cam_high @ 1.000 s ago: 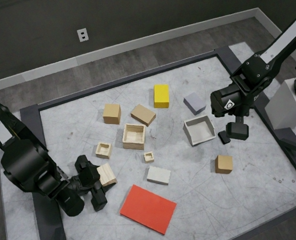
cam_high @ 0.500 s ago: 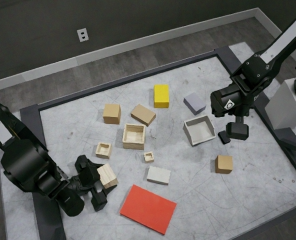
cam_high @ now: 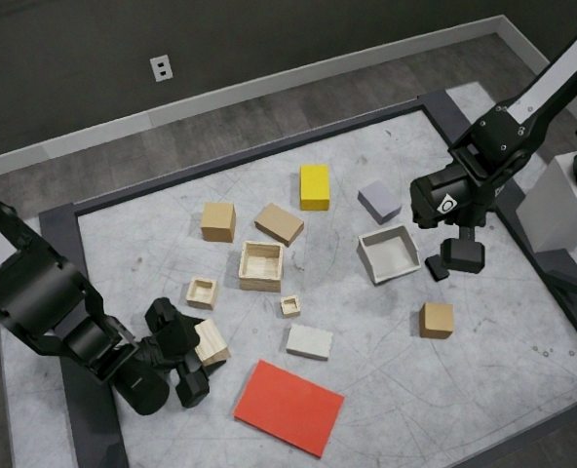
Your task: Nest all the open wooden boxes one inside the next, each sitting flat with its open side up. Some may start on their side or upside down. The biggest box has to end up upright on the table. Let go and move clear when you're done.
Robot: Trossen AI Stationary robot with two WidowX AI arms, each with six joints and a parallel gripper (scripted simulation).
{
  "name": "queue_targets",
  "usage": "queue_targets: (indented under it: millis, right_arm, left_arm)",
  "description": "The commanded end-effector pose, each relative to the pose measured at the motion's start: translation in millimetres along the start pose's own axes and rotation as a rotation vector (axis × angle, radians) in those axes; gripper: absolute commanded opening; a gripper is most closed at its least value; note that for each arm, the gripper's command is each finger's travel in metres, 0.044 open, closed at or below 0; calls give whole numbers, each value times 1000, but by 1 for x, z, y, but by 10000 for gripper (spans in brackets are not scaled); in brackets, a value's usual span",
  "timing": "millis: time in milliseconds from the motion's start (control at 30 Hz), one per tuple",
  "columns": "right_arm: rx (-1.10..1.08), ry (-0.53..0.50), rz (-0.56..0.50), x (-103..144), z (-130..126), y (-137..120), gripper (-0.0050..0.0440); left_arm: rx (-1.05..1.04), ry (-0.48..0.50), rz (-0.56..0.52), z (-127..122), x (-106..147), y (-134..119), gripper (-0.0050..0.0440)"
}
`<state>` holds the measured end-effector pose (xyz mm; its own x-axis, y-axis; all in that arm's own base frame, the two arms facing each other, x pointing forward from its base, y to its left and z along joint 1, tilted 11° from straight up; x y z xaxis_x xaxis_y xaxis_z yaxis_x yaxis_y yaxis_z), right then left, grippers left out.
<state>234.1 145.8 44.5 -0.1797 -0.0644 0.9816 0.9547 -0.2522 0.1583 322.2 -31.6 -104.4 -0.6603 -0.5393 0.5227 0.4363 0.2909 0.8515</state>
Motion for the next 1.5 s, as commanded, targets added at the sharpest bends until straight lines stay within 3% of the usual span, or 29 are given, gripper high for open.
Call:
queue_targets:
  millis: [0,300,433,567,733,900,1233,1333,1467]
  right_arm:
    - [-2,16,-17,6,4,3,400]
    - [-2,16,-17,6,4,3,400]
    - [-2,16,-17,6,4,3,400]
    - [-2,16,-17,6,4,3,400]
    - [-2,16,-17,6,4,3,400]
    - [-2,16,-17,6,4,3,400]
    - [-2,16,-17,6,4,3,400]
    - [-2,16,-17,6,4,3,400]
    - [-2,16,-17,6,4,3,400]
  left_arm:
    - [49,-36,79,-4,6,24,400]
    - [43,-50,145,-3,8,31,400]
    - [55,-108,271,-4,12,52,400]
    - [40,-112,352,2,17,55,400]
    - [39,-117,378,3,18,57,400]
    - [47,-179,525,3,20,79,400]
    - [31,-197,674,11,27,88,400]
    - [36,-246,788,11,29,105,400]
    - [30,-245,877,17,33,104,400]
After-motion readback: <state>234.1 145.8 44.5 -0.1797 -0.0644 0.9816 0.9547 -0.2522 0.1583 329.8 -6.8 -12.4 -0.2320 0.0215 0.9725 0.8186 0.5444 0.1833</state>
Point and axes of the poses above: on each arm, the point midway between the two fingers, 35 mm back from their tips, its own x axis back along the fingers, its own z axis across the jaws, y = z × x, the point moved 2 cm from there along x, back along the fingers, and after that the axes turned 14 degrees about -x, right-handed, at the moved point
